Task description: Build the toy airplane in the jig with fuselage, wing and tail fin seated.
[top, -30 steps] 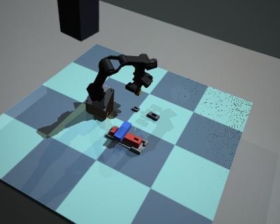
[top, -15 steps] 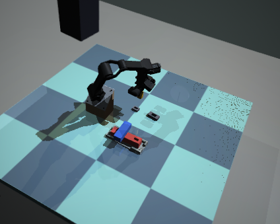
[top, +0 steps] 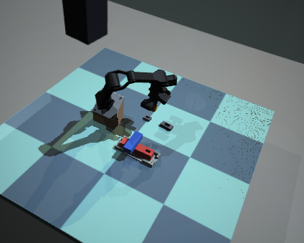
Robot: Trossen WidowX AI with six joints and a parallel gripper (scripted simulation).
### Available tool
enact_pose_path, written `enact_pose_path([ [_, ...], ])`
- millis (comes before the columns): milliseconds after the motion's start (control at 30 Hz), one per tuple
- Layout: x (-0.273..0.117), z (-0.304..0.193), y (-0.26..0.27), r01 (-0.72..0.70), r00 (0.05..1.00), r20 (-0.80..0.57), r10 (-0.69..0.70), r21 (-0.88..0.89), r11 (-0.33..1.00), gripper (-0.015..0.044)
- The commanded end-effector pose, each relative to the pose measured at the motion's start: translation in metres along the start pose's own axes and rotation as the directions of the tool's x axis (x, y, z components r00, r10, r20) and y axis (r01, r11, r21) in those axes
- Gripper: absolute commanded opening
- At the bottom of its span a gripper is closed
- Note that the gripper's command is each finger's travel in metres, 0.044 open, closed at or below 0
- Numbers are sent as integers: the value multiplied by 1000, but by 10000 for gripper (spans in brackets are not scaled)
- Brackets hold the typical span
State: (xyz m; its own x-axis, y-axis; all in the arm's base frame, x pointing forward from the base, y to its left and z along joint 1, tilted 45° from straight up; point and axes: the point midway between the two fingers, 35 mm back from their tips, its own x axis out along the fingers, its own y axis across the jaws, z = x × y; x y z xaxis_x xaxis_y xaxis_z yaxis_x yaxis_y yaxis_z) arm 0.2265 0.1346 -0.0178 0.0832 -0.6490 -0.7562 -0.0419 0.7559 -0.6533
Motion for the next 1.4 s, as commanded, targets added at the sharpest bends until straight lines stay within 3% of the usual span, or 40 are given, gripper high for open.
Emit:
enact_pose_path([
  [0, -2, 8, -7, -12, 1000, 10, 12, -4, 1000, 0],
  [1367, 11, 73, -99, -9, 999, 42, 11, -58, 998, 0],
])
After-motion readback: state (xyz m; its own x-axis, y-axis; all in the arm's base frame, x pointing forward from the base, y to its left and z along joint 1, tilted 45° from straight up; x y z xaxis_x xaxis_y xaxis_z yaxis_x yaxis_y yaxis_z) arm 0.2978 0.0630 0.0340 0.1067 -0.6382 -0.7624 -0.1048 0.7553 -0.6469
